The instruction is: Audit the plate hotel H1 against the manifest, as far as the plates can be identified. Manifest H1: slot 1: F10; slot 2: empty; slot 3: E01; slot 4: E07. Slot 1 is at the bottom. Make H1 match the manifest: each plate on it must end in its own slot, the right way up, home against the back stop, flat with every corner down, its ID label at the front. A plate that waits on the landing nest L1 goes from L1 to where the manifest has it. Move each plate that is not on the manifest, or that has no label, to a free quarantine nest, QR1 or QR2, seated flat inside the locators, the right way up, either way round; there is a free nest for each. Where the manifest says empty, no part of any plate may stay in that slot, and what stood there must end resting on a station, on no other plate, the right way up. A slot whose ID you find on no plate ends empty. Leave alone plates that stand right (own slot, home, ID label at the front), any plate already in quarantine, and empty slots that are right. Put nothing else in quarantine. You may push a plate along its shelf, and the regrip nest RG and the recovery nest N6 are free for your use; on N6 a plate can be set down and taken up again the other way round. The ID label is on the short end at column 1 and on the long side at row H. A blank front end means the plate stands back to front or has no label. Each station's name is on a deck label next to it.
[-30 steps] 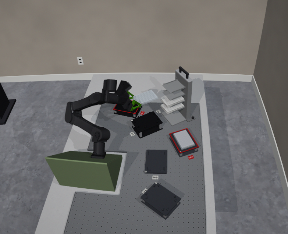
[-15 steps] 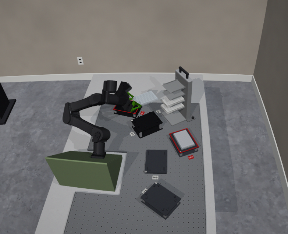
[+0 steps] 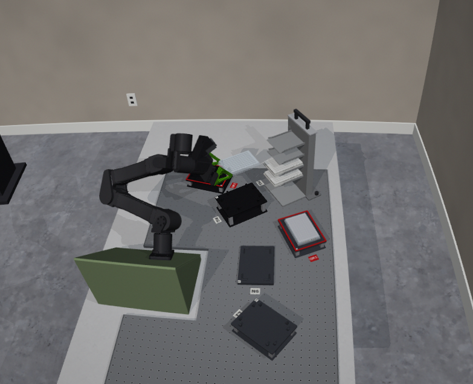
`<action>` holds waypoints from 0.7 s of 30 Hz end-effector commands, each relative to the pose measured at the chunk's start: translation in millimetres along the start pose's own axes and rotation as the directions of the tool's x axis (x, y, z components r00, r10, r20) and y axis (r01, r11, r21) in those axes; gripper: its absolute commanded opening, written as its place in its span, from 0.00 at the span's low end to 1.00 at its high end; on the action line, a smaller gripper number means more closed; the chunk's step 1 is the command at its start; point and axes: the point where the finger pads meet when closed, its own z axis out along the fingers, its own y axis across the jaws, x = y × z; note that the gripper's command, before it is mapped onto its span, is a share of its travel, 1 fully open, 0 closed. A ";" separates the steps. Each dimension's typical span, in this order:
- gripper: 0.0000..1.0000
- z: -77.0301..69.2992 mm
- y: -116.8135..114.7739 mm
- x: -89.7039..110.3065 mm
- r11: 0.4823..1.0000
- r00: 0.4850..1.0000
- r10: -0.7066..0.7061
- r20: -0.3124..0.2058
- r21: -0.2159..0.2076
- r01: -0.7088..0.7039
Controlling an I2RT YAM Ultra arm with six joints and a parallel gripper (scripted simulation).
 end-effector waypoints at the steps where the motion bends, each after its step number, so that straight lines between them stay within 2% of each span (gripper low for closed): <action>1: 0.86 0.0 -2.4 -3.5 1.000 1.000 -0.009 0.021 0.022 0.009; 21: 0.86 4.5 -2.4 4.1 1.000 1.000 -0.010 0.022 0.021 0.009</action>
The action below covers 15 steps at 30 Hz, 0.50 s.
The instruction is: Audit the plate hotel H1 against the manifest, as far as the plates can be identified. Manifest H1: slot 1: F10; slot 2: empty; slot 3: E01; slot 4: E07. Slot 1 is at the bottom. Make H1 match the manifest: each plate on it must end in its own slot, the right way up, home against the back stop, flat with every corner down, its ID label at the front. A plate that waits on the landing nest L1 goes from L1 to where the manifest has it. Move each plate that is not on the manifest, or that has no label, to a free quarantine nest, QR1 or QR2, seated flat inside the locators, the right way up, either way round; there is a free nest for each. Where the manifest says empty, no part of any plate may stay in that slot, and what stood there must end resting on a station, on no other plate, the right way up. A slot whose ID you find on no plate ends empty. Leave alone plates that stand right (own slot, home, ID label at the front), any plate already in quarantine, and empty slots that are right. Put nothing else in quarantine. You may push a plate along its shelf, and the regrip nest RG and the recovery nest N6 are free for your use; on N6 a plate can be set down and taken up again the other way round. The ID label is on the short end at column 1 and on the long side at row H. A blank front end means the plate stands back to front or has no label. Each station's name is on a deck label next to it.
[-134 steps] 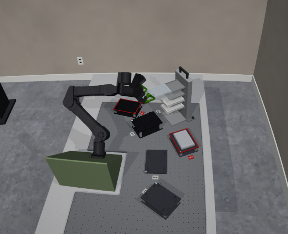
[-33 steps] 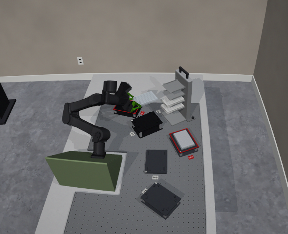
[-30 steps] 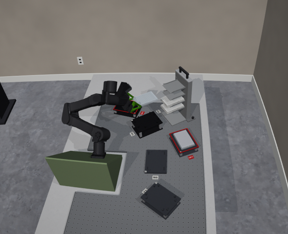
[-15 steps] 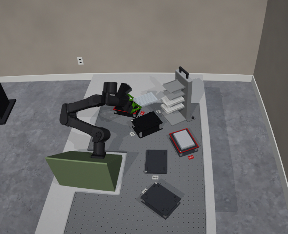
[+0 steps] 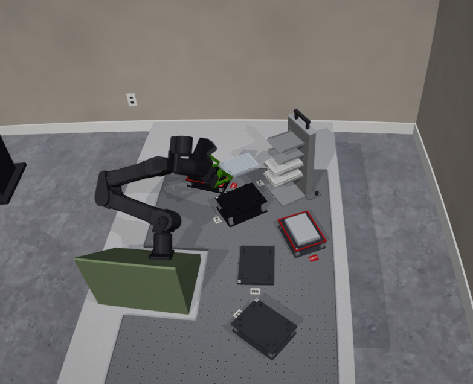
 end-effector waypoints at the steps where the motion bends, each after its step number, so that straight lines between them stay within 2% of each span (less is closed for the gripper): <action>1: 0.86 -0.2 -2.4 -4.3 1.000 1.000 -0.011 0.025 0.023 0.010; 15: 0.86 2.9 -2.3 0.8 1.000 1.000 -0.011 0.025 0.022 0.010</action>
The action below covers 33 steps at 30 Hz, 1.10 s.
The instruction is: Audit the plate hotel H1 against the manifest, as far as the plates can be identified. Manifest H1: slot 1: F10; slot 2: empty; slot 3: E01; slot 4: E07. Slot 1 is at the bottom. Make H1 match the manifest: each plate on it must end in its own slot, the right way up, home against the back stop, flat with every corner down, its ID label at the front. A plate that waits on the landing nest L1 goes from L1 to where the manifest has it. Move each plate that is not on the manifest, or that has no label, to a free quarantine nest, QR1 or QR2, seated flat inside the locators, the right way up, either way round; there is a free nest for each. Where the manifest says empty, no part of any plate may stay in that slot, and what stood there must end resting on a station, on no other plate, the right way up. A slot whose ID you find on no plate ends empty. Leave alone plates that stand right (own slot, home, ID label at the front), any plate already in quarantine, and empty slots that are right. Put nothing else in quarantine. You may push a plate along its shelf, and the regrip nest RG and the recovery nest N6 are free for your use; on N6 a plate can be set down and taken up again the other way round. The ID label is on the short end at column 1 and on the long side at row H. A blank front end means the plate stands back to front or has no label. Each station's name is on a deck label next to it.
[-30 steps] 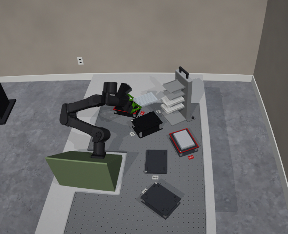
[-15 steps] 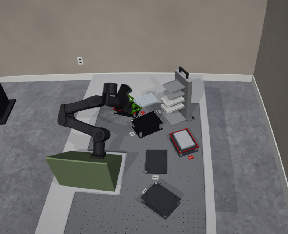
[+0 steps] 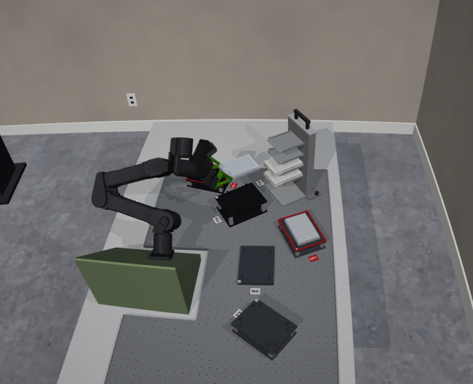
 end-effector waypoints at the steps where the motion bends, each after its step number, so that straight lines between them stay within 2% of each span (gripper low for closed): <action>1: 0.86 -0.2 -2.1 -4.6 1.000 1.000 -0.011 0.026 0.022 0.010; 33: 0.86 6.8 -2.1 7.2 1.000 1.000 -0.011 0.027 0.021 0.010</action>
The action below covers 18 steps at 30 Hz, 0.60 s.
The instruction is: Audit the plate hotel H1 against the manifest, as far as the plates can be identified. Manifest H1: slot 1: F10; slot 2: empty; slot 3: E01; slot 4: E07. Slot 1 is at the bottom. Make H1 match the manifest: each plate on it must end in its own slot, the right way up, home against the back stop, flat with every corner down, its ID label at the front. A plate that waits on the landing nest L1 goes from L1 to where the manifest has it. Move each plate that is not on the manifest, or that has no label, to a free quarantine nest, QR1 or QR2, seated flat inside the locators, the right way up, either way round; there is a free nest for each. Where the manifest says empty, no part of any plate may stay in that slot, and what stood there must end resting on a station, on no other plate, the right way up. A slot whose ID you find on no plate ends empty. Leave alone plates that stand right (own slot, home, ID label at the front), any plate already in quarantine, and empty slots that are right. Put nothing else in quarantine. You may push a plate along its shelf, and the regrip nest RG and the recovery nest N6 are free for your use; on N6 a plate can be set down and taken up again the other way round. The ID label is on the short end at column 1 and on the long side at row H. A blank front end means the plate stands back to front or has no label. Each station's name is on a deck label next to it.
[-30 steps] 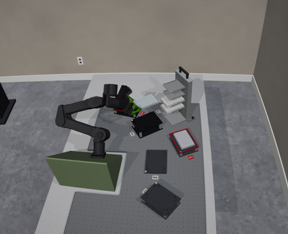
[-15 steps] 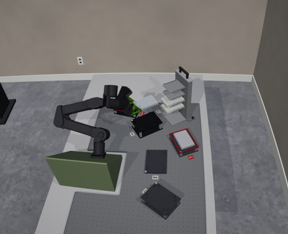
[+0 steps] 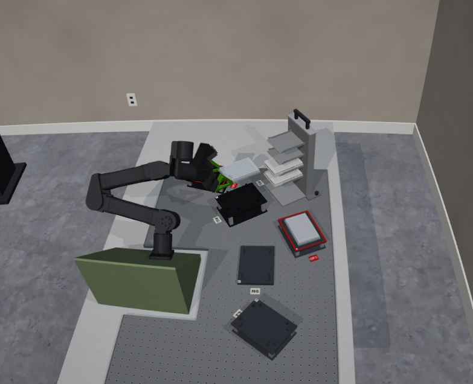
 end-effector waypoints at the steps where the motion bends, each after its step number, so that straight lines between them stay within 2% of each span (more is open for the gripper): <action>1: 0.86 -0.4 -1.6 -5.6 1.000 0.999 -0.011 0.030 0.019 0.011; 18: 0.86 3.4 -1.6 0.7 1.000 0.999 -0.011 0.030 0.019 0.011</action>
